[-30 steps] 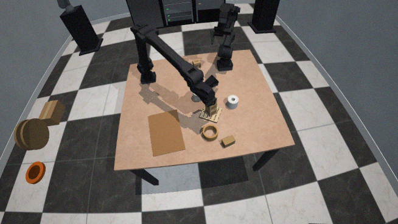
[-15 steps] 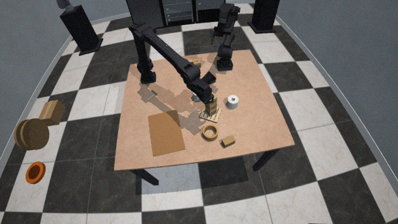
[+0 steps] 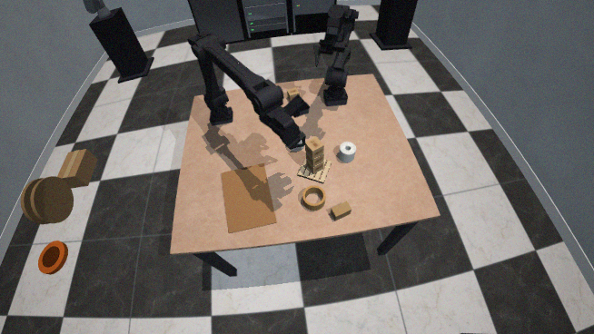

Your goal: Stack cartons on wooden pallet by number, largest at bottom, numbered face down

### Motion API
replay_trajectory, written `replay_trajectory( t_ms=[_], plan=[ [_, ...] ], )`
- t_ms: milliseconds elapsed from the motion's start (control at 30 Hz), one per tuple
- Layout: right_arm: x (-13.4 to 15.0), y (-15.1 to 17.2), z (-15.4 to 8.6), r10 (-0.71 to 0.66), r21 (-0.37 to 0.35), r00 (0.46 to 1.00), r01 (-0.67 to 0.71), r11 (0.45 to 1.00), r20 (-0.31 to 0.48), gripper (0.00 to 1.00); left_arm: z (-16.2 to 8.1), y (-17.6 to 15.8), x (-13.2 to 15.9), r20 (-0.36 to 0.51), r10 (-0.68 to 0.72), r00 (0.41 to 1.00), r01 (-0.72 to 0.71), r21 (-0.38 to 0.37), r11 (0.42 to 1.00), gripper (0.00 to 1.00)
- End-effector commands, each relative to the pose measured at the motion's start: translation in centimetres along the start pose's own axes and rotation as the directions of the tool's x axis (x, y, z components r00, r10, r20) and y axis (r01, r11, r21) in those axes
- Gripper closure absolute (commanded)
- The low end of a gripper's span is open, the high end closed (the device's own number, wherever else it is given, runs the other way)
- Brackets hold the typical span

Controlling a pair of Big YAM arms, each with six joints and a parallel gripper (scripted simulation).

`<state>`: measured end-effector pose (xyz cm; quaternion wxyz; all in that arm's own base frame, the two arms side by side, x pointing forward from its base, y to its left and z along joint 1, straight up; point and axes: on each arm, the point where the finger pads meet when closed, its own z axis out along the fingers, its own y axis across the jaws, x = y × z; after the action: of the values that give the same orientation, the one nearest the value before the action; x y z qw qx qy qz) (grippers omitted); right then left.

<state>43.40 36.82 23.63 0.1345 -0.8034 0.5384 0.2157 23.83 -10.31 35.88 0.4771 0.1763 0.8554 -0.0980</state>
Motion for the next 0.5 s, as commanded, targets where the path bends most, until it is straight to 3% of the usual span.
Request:
replay_trajectory(
  t_ms=[0,100,300,367,467],
  plan=[
    [0.0,-0.9,-2.4,-0.031,0.001,1.000,0.031,1.000,0.000,0.21,-0.6,0.1,-1.0,0.016,-0.001,1.000,0.001,-0.001,1.000,0.00],
    [-1.0,-0.6,-0.9,-0.040,-0.012,0.999,0.040,0.999,-0.002,0.21,-0.6,0.1,-1.0,0.016,-0.001,1.000,0.001,-0.001,1.000,0.00],
    [-0.9,-0.5,-0.7,-0.038,-0.016,0.999,0.038,0.999,-0.003,0.21,-0.6,0.1,-1.0,0.016,-0.001,1.000,0.001,-0.001,1.000,0.00],
    [-1.9,0.2,-2.8,-0.016,0.022,1.000,0.016,1.000,0.007,0.21,-0.6,0.1,-1.0,0.016,-0.001,1.000,0.001,-0.001,1.000,0.00],
    [-3.2,2.4,-0.7,0.094,-0.044,0.995,-0.092,0.995,0.031,0.21,-0.6,0.1,-1.0,0.016,-0.001,1.000,0.001,-0.001,1.000,0.00]
  ],
)
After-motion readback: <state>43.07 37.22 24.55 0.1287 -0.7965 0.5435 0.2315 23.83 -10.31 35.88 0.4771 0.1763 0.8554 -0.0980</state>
